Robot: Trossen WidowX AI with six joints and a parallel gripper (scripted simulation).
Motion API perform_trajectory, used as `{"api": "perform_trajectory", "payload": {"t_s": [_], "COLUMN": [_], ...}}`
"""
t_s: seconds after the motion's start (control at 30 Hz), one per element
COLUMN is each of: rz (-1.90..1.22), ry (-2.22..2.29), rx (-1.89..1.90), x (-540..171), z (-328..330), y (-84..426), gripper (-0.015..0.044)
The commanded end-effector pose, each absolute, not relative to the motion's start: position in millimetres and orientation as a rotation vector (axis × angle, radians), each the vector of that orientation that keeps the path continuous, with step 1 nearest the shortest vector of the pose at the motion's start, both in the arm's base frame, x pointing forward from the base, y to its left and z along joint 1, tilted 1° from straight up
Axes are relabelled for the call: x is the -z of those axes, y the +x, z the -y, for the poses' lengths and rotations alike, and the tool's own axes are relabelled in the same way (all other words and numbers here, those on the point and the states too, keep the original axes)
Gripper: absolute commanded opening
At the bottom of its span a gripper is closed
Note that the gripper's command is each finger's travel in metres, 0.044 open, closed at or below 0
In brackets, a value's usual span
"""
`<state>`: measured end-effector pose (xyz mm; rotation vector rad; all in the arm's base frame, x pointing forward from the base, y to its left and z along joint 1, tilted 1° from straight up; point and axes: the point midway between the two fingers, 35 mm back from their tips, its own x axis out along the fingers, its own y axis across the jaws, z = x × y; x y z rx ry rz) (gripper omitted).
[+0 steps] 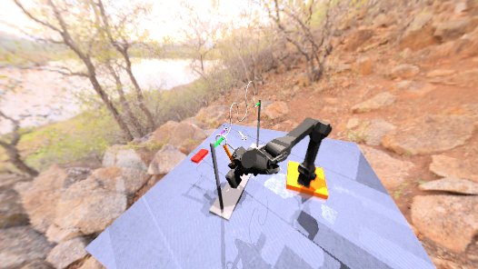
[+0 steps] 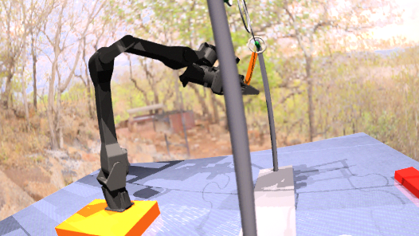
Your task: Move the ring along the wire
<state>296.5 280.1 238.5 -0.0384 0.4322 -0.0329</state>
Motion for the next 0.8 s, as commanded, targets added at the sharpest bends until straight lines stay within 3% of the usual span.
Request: {"api": "perform_trajectory", "payload": {"t_s": [0.0,0.77], "rz": [-0.425,-0.425], "ry": [-0.030,-0.030], "rx": [0.036,0.036], "x": [-241.3,-226.3], "z": [-284.4,-287.7], "y": [296.5,296.2], "gripper": [-0.0150,-0.0150]}}
